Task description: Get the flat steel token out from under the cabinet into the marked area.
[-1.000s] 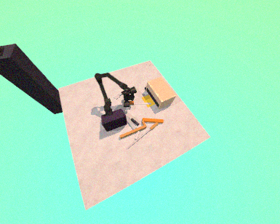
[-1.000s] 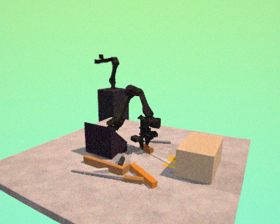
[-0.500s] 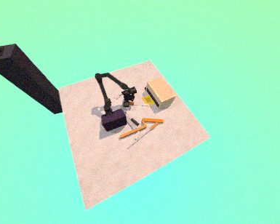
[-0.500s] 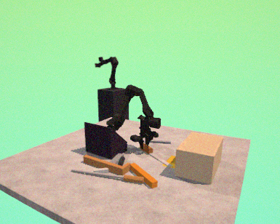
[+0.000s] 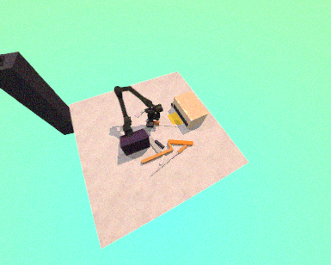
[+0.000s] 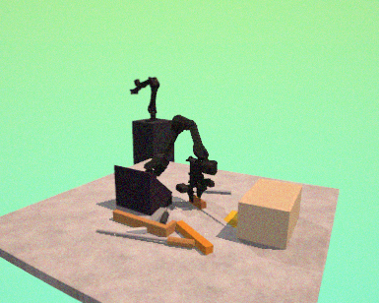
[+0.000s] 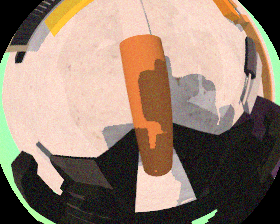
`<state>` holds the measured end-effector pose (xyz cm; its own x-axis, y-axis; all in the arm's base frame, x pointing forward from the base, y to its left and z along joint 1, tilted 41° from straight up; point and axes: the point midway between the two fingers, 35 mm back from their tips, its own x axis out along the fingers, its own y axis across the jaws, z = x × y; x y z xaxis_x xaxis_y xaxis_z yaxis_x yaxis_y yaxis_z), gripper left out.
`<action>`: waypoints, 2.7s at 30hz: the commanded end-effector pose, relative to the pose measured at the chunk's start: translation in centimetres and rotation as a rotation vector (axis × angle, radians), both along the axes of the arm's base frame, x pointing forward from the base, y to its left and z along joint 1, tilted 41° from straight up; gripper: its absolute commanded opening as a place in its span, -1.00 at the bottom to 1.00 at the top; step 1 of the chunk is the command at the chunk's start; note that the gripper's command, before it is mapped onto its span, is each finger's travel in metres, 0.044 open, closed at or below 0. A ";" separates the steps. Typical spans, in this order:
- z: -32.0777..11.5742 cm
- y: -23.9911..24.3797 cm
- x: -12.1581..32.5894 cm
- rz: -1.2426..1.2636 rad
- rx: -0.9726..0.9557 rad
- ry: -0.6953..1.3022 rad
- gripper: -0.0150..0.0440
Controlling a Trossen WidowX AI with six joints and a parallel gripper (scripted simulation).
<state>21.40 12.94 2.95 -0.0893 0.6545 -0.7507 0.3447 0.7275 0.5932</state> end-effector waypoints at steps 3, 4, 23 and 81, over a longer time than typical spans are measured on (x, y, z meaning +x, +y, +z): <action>-0.4 -0.5 0.5 -0.008 -0.002 0.002 -0.49; -0.4 -0.6 0.6 -0.008 -0.002 0.002 -0.49; -1.6 -1.8 1.5 -0.013 -0.004 0.006 -0.49; -5.4 -6.0 3.6 -0.015 -0.007 0.006 -0.49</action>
